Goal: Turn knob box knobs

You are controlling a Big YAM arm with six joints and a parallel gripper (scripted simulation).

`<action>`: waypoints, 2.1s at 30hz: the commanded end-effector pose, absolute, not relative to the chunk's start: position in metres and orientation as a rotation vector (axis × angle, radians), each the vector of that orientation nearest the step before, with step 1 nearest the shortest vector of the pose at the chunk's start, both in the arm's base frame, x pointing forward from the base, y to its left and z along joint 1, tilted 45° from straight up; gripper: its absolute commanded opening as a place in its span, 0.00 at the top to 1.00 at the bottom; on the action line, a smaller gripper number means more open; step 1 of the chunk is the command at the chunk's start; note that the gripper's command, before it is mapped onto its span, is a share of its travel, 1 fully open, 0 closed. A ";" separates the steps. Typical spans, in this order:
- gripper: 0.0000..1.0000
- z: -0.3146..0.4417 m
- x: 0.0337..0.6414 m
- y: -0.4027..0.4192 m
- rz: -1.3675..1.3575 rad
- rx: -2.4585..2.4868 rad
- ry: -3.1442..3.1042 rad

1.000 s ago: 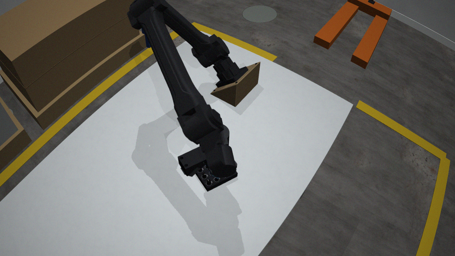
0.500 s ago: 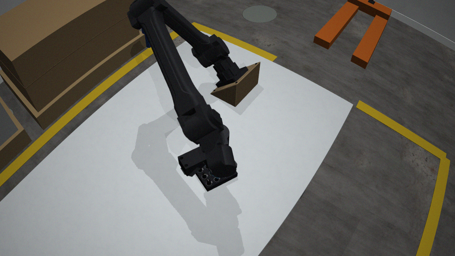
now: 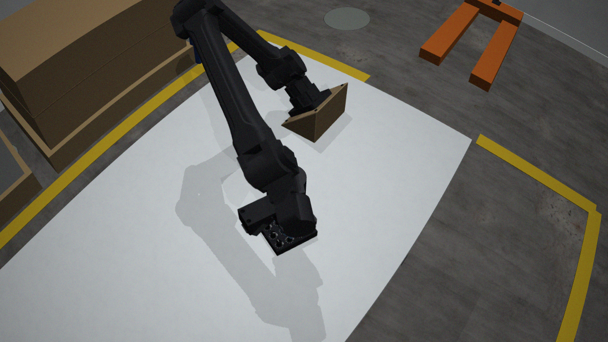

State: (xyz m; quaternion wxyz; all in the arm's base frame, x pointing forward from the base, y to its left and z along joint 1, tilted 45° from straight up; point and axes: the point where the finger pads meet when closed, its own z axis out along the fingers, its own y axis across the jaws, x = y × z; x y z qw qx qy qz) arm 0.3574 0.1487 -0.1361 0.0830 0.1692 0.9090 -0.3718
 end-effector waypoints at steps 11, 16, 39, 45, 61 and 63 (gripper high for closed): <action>0.82 -0.136 0.367 0.168 -1.061 0.500 2.699; 0.82 -0.137 0.368 0.170 -1.058 0.498 2.698; 0.82 -0.137 0.368 0.169 -1.061 0.502 2.699; 0.82 -0.137 0.368 0.169 -1.061 0.502 2.699; 0.82 -0.137 0.368 0.169 -1.061 0.502 2.699; 0.82 -0.137 0.368 0.169 -1.061 0.502 2.699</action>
